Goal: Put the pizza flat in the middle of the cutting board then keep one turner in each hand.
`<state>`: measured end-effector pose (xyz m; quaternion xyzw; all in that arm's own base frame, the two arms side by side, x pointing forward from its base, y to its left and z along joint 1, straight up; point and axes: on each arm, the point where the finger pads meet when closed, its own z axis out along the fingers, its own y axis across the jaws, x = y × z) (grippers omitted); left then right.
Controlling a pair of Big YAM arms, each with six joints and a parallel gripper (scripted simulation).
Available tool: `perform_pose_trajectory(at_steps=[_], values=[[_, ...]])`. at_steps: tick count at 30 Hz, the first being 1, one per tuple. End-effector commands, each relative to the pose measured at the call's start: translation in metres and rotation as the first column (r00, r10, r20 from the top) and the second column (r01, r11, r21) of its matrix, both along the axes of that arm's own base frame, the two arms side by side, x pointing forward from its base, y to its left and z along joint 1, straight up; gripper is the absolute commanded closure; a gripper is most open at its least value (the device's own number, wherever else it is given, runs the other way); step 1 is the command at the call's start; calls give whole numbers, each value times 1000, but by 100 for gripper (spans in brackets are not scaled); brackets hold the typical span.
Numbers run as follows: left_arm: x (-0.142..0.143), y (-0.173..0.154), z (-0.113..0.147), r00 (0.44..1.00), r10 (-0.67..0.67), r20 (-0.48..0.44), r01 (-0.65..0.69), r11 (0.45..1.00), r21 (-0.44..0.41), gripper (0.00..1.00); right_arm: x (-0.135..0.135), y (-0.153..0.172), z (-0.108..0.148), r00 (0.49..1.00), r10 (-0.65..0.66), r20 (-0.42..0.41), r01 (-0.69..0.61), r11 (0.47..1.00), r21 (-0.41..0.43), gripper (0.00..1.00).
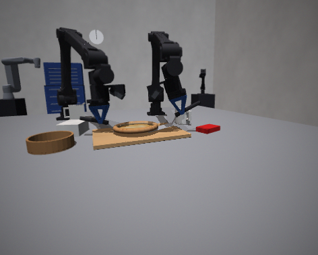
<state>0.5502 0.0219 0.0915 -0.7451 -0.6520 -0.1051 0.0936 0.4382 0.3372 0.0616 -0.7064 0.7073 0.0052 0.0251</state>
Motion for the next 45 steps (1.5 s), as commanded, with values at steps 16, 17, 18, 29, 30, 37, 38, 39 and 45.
perform_pose_trajectory(at_steps=[16, 17, 18, 29, 30, 37, 38, 39, 45], values=[[22, 25, 16, 999, -6, 45, 6, 1000, -7, 94, 29, 27, 55, 994, -9, 110, -1, 995, 96, 94], [22, 29, 16, 999, -13, 47, 13, 1000, -4, 94, 29, 27, 55, 994, -9, 110, -1, 995, 96, 94], [32, 32, 23, 997, -12, 75, 12, 1000, -1, 94, 29, 27, 55, 994, -9, 110, -1, 995, 96, 94], [31, 44, 20, 998, -19, 63, 20, 1000, -2, 94, 28, 26, 54, 994, -9, 110, -1, 995, 96, 94], [33, 42, 20, 997, -25, 69, 25, 1000, -2, 94, 28, 26, 54, 994, -9, 110, -1, 995, 96, 94], [34, 61, 23, 997, -8, 73, 7, 1000, 4, 94, 28, 26, 54, 994, -9, 110, -1, 995, 96, 94], [32, 63, 22, 998, -6, 67, 6, 1000, 3, 94, 28, 26, 54, 994, -9, 110, -1, 995, 96, 94], [33, 66, 22, 998, -4, 69, 4, 1000, 3, 94, 28, 26, 54, 994, -9, 110, -1, 995, 96, 94], [29, 66, 16, 998, -9, 54, 9, 1000, -2, 94, 28, 26, 55, 994, -9, 110, -1, 995, 96, 94]])
